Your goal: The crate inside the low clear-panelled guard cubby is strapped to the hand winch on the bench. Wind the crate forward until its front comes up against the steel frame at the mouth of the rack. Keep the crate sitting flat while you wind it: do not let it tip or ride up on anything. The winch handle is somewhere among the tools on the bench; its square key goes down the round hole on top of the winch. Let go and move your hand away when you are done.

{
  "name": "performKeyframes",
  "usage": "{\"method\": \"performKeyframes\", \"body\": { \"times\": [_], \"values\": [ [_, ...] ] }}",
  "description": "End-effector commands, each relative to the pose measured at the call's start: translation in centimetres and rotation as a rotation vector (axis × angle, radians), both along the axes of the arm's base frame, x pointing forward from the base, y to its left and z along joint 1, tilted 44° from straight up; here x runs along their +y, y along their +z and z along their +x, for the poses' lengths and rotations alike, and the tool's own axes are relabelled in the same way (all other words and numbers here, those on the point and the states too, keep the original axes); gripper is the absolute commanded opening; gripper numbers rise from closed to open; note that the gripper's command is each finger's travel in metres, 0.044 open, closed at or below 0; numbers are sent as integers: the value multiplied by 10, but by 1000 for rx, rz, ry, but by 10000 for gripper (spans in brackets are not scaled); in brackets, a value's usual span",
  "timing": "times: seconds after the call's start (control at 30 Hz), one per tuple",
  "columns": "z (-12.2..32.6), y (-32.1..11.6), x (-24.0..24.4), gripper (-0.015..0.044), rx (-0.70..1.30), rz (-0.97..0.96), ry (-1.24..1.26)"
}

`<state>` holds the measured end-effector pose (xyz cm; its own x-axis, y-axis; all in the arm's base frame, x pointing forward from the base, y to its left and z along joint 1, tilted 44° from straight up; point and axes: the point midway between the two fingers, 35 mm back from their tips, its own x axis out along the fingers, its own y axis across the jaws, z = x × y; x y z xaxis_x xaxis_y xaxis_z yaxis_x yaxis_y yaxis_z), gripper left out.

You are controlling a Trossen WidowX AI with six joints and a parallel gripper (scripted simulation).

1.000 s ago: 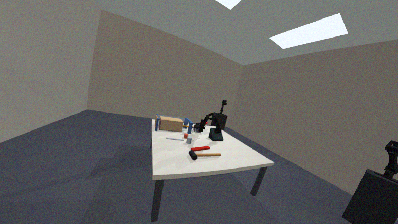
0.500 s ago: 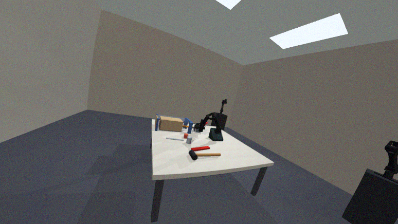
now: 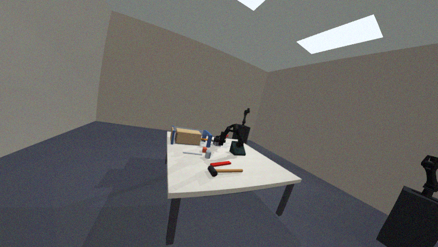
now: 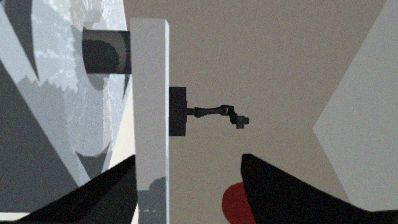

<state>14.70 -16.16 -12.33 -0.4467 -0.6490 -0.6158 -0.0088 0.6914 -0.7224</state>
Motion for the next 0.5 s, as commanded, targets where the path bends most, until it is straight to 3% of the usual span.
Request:
{"method": "performKeyframes", "body": {
  "times": [0.0,0.47],
  "values": [
    [0,-2,1,240,-6,10,-4],
    [1,-3,2,240,0,0,0]
  ]
}}
